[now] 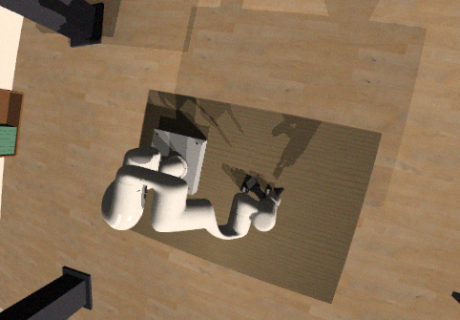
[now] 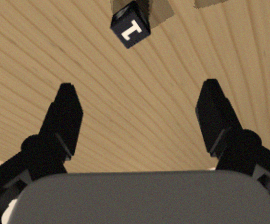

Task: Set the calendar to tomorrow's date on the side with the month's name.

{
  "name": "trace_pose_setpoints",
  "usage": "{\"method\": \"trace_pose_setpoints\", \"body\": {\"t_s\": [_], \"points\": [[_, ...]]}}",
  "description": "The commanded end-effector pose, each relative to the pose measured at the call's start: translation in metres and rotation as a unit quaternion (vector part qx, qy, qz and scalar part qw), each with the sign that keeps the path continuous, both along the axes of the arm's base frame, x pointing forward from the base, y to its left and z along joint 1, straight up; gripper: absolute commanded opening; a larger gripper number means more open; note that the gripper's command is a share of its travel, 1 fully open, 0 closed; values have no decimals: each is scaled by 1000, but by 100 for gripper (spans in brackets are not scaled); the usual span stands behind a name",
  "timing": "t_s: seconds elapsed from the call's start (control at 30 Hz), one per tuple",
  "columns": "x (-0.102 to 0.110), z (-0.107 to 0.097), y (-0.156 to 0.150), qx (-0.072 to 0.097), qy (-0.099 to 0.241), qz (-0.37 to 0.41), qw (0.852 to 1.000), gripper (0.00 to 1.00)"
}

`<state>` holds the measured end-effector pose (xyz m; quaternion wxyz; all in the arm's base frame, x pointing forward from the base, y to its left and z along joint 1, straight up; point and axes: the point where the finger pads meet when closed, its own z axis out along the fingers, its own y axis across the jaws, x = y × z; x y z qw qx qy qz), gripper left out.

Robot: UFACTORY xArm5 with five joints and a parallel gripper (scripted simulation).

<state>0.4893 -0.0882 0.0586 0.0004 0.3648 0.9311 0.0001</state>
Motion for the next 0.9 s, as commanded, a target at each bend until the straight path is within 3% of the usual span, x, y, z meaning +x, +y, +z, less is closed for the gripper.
{"method": "trace_pose_setpoints", "body": {"t_s": [0.0, 0.5, 0.53, 0.67, 0.87], "points": [[4, 2, -1, 0, -1, -87, 996, 100], [10, 2, -2, 0, -1, -249, 969, 100], [11, 3, -2, 0, -1, -287, 958, 100], [13, 3, -2, 0, -1, -326, 945, 100], [16, 3, -3, 1, -1, -403, 915, 100]]}}
